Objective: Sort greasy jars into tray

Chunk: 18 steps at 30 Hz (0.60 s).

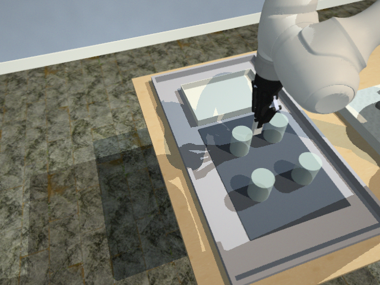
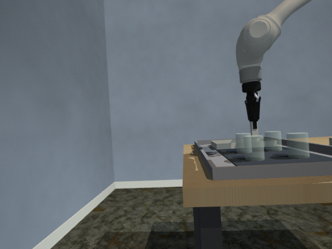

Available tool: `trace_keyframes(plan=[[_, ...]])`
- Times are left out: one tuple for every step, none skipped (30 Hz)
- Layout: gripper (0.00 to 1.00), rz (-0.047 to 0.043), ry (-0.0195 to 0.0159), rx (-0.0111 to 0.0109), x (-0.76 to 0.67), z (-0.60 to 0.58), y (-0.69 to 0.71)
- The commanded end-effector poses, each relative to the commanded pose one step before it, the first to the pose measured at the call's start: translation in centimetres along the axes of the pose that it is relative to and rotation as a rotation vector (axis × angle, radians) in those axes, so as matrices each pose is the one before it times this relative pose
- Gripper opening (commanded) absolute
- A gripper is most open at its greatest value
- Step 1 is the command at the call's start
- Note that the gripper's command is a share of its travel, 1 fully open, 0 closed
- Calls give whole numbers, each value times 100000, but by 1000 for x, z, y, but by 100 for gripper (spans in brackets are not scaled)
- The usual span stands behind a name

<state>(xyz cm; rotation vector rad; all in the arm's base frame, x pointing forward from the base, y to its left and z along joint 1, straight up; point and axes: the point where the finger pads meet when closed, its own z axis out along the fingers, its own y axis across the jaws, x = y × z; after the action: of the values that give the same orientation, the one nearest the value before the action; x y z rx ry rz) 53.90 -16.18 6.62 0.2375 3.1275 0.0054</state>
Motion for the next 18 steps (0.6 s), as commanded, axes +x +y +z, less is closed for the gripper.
trace_keyframes(plan=[[0, -2, -12, -17, -34, -9, 3], [0, 0, 0, 0, -13, 0, 0], [0, 0, 0, 0, -13, 0, 0], [0, 0, 0, 0, -13, 0, 0], [0, 0, 0, 0, -13, 0, 0], [0, 0, 0, 0, -13, 0, 0], [0, 0, 0, 0, -13, 0, 0], [0, 0, 0, 0, -13, 0, 0], [0, 0, 0, 0, -13, 0, 0], [0, 0, 0, 0, -13, 0, 0], [0, 0, 0, 0, -13, 0, 0], [0, 0, 0, 0, -13, 0, 0], [0, 0, 0, 0, 0, 0, 0], [0, 0, 0, 0, 0, 0, 0], [0, 0, 0, 0, -13, 0, 0], [0, 0, 0, 0, -13, 0, 0], [0, 0, 0, 0, -13, 0, 0], [0, 0, 0, 0, -13, 0, 0]])
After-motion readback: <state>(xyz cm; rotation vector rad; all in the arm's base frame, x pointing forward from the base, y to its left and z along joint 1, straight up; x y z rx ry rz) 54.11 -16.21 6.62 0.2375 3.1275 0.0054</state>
